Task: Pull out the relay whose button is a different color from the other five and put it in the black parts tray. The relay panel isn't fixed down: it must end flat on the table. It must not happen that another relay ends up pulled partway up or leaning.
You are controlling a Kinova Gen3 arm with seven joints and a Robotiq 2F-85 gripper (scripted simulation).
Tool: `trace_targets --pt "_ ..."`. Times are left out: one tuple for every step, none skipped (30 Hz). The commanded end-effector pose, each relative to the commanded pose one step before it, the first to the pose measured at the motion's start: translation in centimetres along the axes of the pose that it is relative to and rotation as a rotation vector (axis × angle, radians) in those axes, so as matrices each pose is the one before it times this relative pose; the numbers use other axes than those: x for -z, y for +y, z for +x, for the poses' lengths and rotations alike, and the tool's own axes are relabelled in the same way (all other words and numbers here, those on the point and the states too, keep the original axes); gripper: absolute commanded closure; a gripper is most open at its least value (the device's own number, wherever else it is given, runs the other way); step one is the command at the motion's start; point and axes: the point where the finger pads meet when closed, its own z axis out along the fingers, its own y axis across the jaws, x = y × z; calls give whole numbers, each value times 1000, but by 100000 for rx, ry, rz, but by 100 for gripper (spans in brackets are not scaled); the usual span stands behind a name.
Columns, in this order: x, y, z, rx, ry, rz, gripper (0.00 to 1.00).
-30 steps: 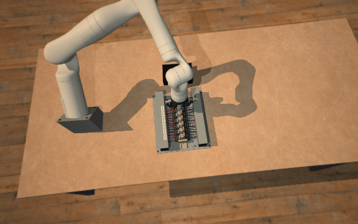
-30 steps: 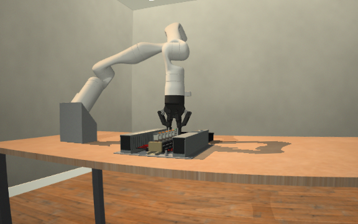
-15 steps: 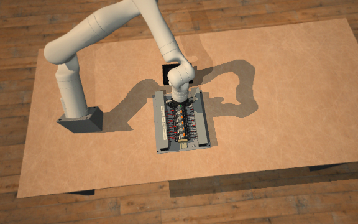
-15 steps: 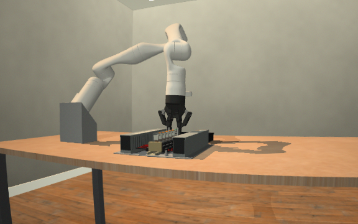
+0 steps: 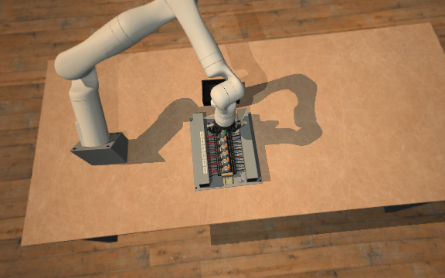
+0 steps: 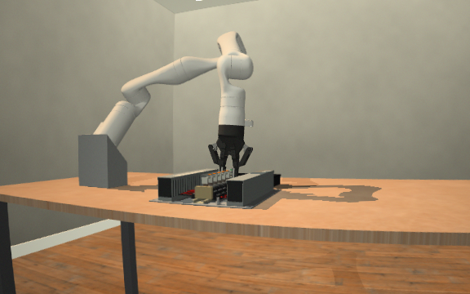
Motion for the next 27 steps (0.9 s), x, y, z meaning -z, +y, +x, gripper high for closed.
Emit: trace_targets --pt "100 68 -29 -10 -66 659 100" --pt "2 6 0 -1 -3 231 100" --pt "1 4 0 -1 -3 168 100" --pt "1 2 0 -1 -2 102 100" --pt "0 1 0 0 -1 44 100" --pt "0 0 0 0 0 7 100" --pt "0 0 0 0 0 7 100" --pt "0 1 0 0 1 43 100" --pt "0 3 0 1 2 101 100" --pt "0 0 0 0 0 0 100" --pt "0 0 0 0 0 0 100" --pt "0 5 0 1 3 167 100" --pt "1 7 0 1 3 229 100" --pt "1 8 0 1 3 281 100" --pt "1 9 0 1 2 314 100" --pt "2 9 0 0 0 326 100" --pt "2 8 0 -1 -2 315 100" --pt "2 7 0 -1 -3 282 100" --pt "2 6 0 -1 -3 231 100" --pt "1 4 0 -1 -3 168 100" --pt "1 2 0 -1 -2 102 100" --pt "0 1 0 0 -1 43 100" --pt "0 0 0 0 0 7 100" --pt "0 0 0 0 0 -7 100" --pt "0 -1 0 0 1 -46 100" --pt "0 -3 0 1 2 -107 100" --pt "0 0 0 0 0 0 100"
